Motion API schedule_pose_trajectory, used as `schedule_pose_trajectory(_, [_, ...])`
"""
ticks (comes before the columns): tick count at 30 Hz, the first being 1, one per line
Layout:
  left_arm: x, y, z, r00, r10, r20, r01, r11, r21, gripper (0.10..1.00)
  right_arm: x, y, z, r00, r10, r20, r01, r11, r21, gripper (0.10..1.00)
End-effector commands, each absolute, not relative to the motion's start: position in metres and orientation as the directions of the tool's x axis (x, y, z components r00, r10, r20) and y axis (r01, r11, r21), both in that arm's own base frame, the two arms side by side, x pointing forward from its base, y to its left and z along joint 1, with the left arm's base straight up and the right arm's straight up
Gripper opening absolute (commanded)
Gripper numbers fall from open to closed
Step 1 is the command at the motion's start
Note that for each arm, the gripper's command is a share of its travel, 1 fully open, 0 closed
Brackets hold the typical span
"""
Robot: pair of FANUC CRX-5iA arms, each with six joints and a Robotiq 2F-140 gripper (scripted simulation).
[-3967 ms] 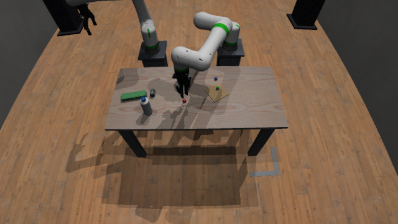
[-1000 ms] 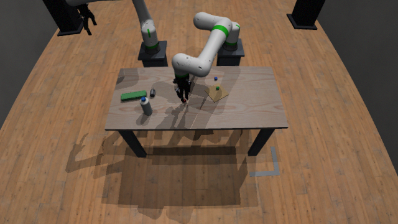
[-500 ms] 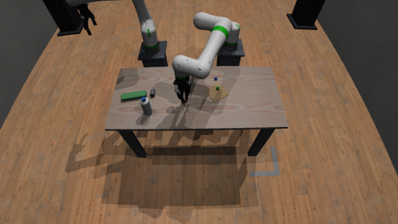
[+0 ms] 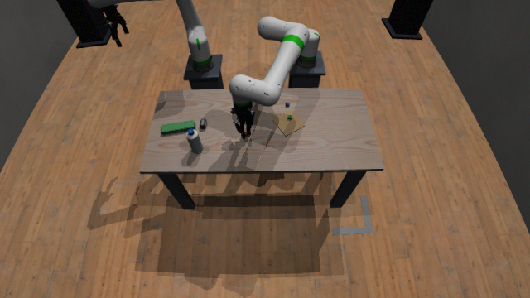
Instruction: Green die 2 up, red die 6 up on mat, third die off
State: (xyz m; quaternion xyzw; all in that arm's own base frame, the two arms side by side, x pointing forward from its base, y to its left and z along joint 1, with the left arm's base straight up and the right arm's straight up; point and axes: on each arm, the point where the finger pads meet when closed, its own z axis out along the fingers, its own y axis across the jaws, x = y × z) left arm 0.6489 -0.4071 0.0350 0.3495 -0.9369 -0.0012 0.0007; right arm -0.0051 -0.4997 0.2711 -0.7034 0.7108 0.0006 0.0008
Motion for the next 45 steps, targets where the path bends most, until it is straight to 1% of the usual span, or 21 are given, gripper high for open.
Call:
schedule_pose_trajectory(1, [0.6494,-0.4076,0.0368,-0.756,-0.655,0.0,-0.655,0.756,0.0,0.291,-0.0053,-0.5,0.272,-0.011,-1.0,0.0,-1.0,0.011,0.0,1.0])
schedule_pose_trajectory(14, [0.6494,-0.4076,0.0368,-0.756,-0.655,0.0,-0.655,0.756,0.0,0.291,-0.0053,-0.5,0.272,-0.011,-1.0,0.0,-1.0,0.011,0.0,1.0])
schedule_pose_trajectory(15, [0.6494,-0.4076,0.0368,-0.756,-0.655,0.0,-0.655,0.756,0.0,0.184,-0.0053,-0.5,0.272,-0.011,-1.0,0.0,-1.0,0.011,0.0,1.0])
schedule_pose_trajectory(45, [0.6494,-0.4076,0.0368,-0.756,-0.655,0.0,-0.655,0.756,0.0,0.184,-0.0053,-0.5,0.272,-0.011,-1.0,0.0,-1.0,0.011,0.0,1.0])
